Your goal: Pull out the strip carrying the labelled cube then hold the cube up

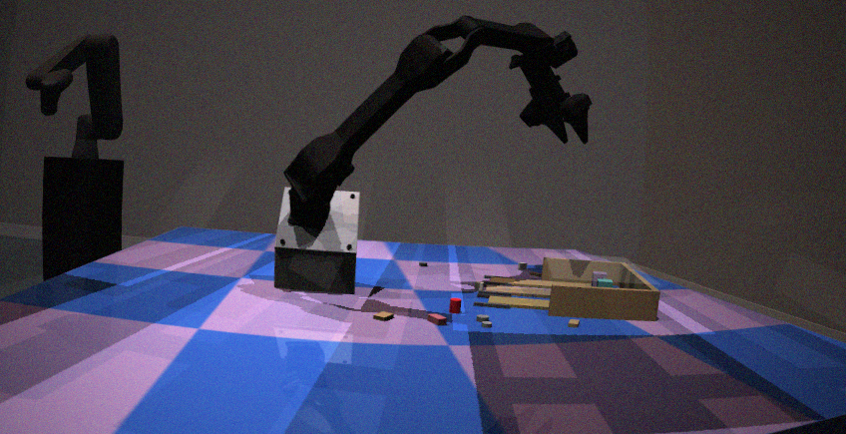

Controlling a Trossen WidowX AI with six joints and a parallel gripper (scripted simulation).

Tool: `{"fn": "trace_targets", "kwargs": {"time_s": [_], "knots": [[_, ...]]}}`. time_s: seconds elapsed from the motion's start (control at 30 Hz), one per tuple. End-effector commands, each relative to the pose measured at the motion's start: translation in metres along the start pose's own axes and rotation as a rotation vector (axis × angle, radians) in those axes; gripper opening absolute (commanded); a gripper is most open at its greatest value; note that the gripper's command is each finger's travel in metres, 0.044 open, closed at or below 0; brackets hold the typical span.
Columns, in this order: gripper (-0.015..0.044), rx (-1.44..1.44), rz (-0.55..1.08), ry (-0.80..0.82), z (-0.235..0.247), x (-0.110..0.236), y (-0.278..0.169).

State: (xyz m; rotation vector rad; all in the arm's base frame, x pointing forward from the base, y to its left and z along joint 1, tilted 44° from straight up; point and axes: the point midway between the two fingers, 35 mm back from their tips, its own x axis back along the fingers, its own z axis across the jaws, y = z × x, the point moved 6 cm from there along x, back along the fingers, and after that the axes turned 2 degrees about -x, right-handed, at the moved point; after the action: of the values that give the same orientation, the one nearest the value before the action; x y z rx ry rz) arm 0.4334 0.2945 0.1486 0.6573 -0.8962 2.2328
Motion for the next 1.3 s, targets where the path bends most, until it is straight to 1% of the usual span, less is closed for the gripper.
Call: {"fn": "trace_targets", "kwargs": {"time_s": [0.0, 0.07, 0.37, 0.6, 0.8, 1.27], "knots": [[0.04, -0.014, 0.002, 0.0, 0.0, 0.0, 0.0], [0.04, -0.13, 0.015, 0.003, 0.002, 0.002, 0.004], [0.04, -0.934, 0.108, -0.02, 0.014, 0.011, 0.043], [0.04, -1.558, 0.173, -0.085, 0.025, 0.018, 0.088], [0.04, -2.09, 0.214, -0.178, 0.035, 0.024, 0.136], [0.04, -2.83, 0.227, -0.378, 0.049, 0.031, 0.214]]}}
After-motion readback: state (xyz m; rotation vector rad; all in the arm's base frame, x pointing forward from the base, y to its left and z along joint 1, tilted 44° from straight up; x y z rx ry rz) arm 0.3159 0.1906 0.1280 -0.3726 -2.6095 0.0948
